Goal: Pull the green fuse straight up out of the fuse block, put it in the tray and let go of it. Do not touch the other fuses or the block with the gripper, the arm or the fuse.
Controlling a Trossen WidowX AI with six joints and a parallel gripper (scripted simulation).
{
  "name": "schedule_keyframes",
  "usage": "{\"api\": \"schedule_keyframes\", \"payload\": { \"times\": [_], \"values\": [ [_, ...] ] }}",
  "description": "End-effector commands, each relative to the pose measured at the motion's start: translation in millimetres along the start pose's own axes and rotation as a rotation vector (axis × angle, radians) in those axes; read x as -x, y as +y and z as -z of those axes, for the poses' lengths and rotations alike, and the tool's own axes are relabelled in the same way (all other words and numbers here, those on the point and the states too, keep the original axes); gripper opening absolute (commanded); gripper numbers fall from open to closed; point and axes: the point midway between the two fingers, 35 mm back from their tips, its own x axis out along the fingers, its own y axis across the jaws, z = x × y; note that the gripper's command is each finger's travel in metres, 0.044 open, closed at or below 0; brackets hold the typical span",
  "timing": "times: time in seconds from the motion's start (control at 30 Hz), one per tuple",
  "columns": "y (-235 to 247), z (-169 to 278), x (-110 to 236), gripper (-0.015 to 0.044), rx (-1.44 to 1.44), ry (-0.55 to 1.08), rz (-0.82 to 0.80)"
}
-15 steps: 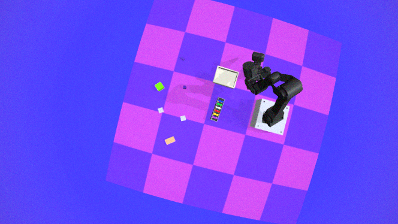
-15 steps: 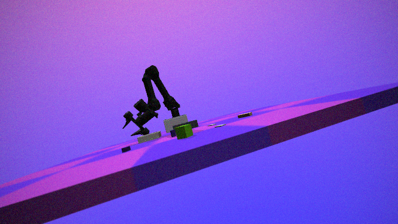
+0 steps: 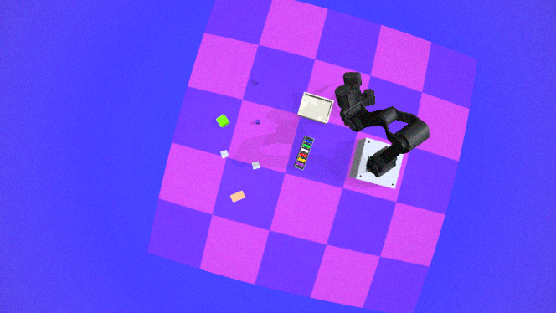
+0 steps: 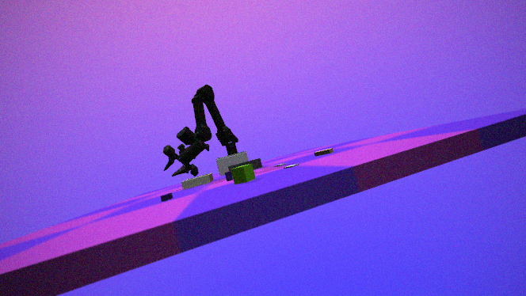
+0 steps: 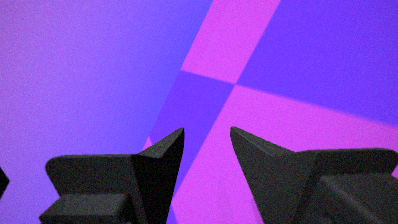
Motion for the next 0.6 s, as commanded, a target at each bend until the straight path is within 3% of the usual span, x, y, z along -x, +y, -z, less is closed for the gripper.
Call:
{"api": "schedule_keyframes", "payload": {
  "times": [0.0, 0.07, 0.3, 0.57],
  "values": [
    [11.4, 35.7, 16.4, 0.0107, 0.237, 0.148, -0.006],
    [13.0, 52.8, 27.5, 0.0074, 0.375, 0.226, -0.01],
    [3.6, 118.6, 94.1, 0.0074, 1.053, 0.566, -0.079],
    [-23.4, 151.2, 186.1, 0.0074, 1.675, 0.932, -0.256]
  ]
}}
